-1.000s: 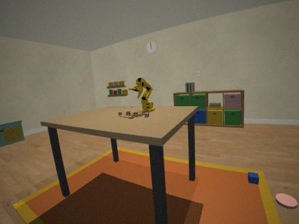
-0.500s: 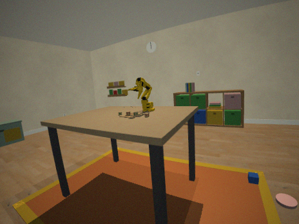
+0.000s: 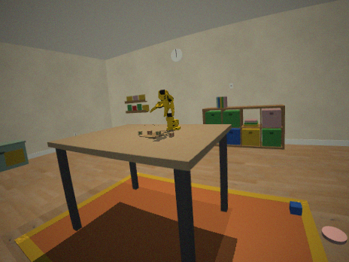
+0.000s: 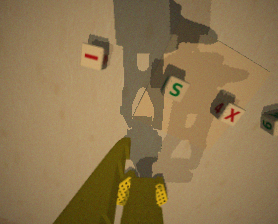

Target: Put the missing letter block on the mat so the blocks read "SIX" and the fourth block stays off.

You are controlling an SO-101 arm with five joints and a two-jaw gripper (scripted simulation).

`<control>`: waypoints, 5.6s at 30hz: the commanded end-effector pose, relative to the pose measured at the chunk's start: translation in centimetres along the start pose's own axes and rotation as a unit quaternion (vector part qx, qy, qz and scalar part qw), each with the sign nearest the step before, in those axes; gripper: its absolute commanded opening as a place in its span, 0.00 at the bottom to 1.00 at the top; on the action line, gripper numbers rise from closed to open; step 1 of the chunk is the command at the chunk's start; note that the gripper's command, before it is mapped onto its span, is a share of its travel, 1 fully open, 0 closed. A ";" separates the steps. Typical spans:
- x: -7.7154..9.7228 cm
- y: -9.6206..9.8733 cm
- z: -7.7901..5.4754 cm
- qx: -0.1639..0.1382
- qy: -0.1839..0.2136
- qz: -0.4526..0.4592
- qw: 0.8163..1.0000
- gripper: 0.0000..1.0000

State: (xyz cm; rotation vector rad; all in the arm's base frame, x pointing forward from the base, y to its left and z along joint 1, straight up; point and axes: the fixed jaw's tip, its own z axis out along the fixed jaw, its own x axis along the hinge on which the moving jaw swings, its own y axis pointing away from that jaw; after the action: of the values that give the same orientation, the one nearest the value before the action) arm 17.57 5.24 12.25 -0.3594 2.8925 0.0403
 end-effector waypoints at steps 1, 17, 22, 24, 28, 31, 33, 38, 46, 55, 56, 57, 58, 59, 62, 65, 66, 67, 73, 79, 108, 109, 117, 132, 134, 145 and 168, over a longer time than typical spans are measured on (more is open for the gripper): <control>-1.8 2.1 0.5 -0.012 0.002 -0.039 0.999 0.56; -3.1 7.5 4.1 -0.025 0.059 -0.124 0.990 0.33; -3.0 7.7 4.2 -0.026 0.061 -0.126 0.990 0.32; -3.0 7.7 4.2 -0.026 0.061 -0.126 0.990 0.32; -3.0 7.7 4.2 -0.026 0.061 -0.126 0.990 0.32; -3.0 7.7 4.2 -0.026 0.061 -0.126 0.990 0.32; -3.0 7.7 4.2 -0.026 0.061 -0.126 0.990 0.32; -3.0 7.7 4.2 -0.026 0.061 -0.126 0.990 0.32; -3.1 7.3 4.2 -0.024 0.062 -0.119 0.991 0.32; -2.7 3.1 3.8 -0.008 0.073 -0.030 0.997 0.32; -2.5 2.5 3.7 -0.006 0.075 -0.017 0.997 0.32; -2.5 2.5 3.7 -0.006 0.075 -0.017 0.997 0.32; -2.5 2.5 3.7 -0.006 0.075 -0.017 0.997 0.32; -2.4 1.9 3.7 -0.004 0.076 -0.003 0.997 0.32; -1.8 0.2 3.5 0.002 0.081 0.036 0.996 0.32; -1.3 -1.0 3.3 0.007 0.085 0.067 0.994 0.32; -1.1 -1.3 3.3 0.008 0.086 0.075 0.993 0.32; -1.0 -1.6 3.3 0.009 0.086 0.081 0.993 0.32; -0.8 -2.1 3.2 0.011 0.088 0.094 0.992 0.32; -0.8 -2.1 3.2 0.011 0.088 0.094 0.992 0.32; -0.1 -6.1 3.1 0.025 0.086 0.196 0.977 0.32; -0.1 -6.1 3.1 0.025 0.086 0.196 0.977 0.32; 1.1 -9.3 2.8 0.037 0.084 0.278 0.956 0.32; 1.4 -9.9 2.7 0.039 0.084 0.296 0.951 0.32; 1.4 -9.9 2.7 0.039 0.084 0.296 0.951 0.32; 1.4 -10.1 2.7 0.040 0.083 0.299 0.950 0.32; 2.8 -18.6 2.9 0.073 0.049 0.444 0.892 0.32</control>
State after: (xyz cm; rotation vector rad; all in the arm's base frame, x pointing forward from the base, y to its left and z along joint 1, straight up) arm 19.71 -12.83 7.50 1.0344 2.9202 -0.0203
